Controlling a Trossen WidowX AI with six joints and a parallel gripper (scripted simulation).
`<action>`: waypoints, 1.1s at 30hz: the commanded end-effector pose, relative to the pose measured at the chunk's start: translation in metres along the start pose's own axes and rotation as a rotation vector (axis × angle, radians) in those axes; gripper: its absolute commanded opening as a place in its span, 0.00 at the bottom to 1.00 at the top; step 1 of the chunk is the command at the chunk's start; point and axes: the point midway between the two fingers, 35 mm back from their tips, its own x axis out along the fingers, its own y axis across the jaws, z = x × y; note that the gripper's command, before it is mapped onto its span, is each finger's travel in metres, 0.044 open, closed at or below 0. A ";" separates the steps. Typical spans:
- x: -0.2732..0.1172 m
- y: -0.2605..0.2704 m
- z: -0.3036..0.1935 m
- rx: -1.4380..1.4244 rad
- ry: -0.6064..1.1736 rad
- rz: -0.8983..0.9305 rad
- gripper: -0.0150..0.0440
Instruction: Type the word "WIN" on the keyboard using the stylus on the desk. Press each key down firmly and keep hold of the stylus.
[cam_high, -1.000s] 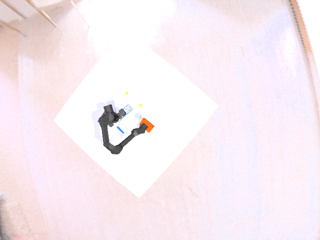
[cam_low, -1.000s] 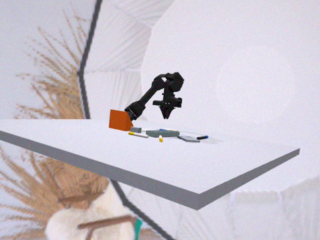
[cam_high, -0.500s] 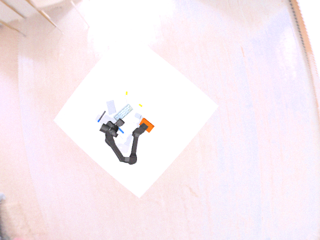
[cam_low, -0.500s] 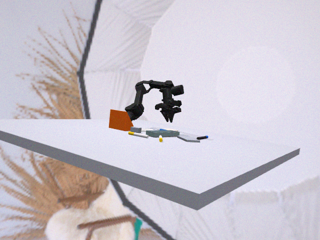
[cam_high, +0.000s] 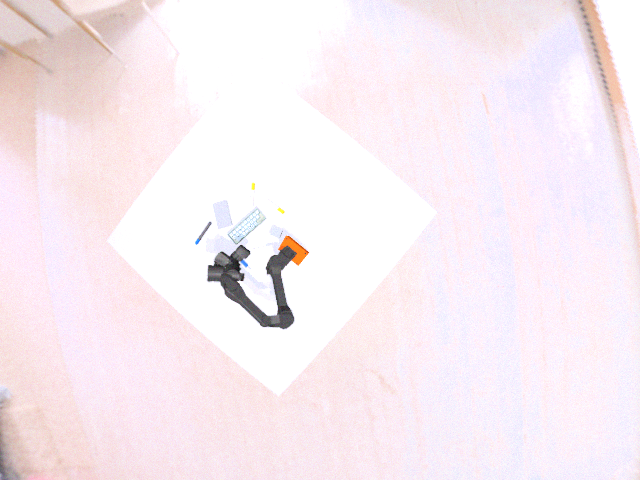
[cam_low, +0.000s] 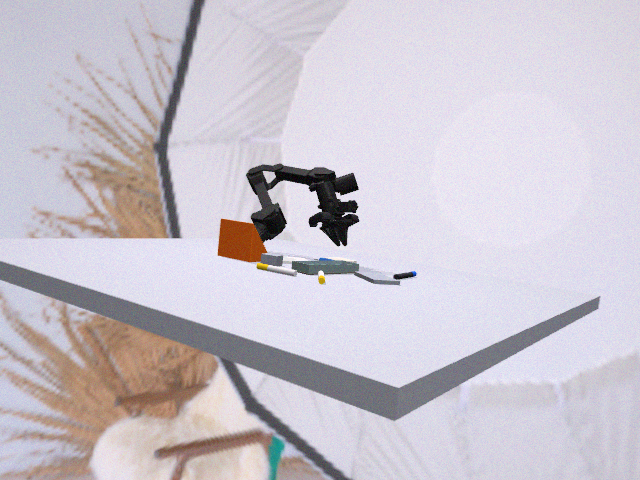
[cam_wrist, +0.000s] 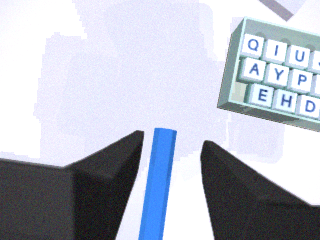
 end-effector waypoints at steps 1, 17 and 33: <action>0.002 0.001 -0.002 0.002 -0.008 0.003 0.51; 0.015 0.001 -0.009 0.002 -0.009 0.004 0.51; 0.027 0.001 -0.014 0.002 -0.009 0.005 0.51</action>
